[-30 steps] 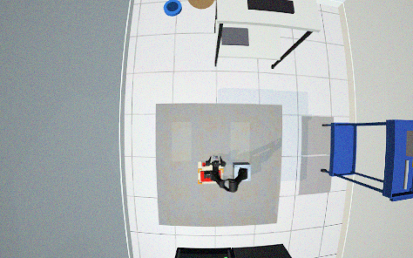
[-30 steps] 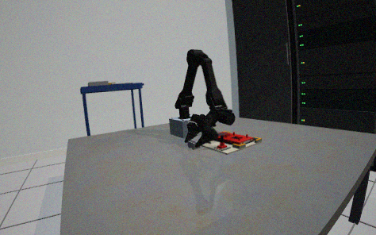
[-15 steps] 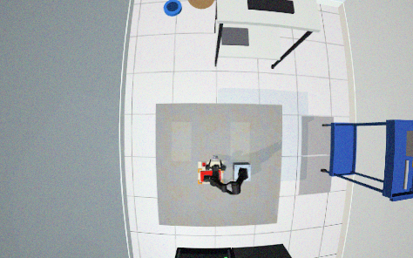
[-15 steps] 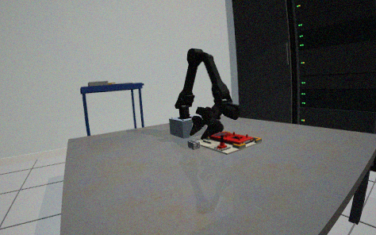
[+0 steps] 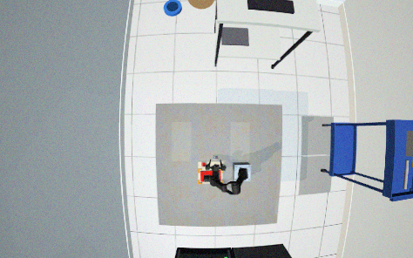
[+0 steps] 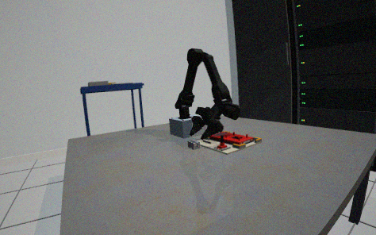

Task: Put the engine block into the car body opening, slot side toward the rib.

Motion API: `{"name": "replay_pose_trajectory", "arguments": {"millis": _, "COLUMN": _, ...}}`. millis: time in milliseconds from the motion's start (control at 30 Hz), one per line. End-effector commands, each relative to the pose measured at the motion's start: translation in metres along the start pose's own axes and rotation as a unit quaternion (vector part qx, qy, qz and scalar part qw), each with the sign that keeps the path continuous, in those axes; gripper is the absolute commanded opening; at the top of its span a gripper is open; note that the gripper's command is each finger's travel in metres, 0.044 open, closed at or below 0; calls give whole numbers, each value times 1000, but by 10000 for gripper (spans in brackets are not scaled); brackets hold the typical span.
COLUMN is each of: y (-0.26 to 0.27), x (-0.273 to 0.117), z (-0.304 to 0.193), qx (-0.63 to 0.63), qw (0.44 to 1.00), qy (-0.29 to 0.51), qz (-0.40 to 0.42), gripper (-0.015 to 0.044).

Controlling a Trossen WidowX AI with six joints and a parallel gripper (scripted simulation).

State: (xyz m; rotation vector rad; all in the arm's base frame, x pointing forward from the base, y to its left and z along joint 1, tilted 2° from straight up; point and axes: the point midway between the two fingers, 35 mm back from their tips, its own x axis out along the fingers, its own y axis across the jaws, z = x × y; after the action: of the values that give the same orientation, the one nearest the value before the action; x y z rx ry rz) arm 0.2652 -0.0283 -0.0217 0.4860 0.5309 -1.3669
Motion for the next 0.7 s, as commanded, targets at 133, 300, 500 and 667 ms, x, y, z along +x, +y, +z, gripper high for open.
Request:
{"name": "replay_pose_trajectory", "arguments": {"millis": 133, "y": -1, "x": 3, "z": 1, "qx": 31, "qw": 999, "qy": 19, "qz": -12, "gripper": 440}}
{"name": "replay_pose_trajectory", "arguments": {"millis": 300, "y": -3, "x": 7, "z": 2, "qx": 100, "qw": 993, "qy": 57, "qz": -38, "gripper": 440}}
{"name": "replay_pose_trajectory", "arguments": {"millis": 500, "y": -5, "x": 10, "z": 5, "qx": 185, "qw": 975, "qy": 100, "qz": -71, "gripper": 440}}
{"name": "replay_pose_trajectory", "arguments": {"millis": 667, "y": -7, "x": 12, "z": 7, "qx": 255, "qw": 952, "qy": 134, "qz": -100, "gripper": 440}}
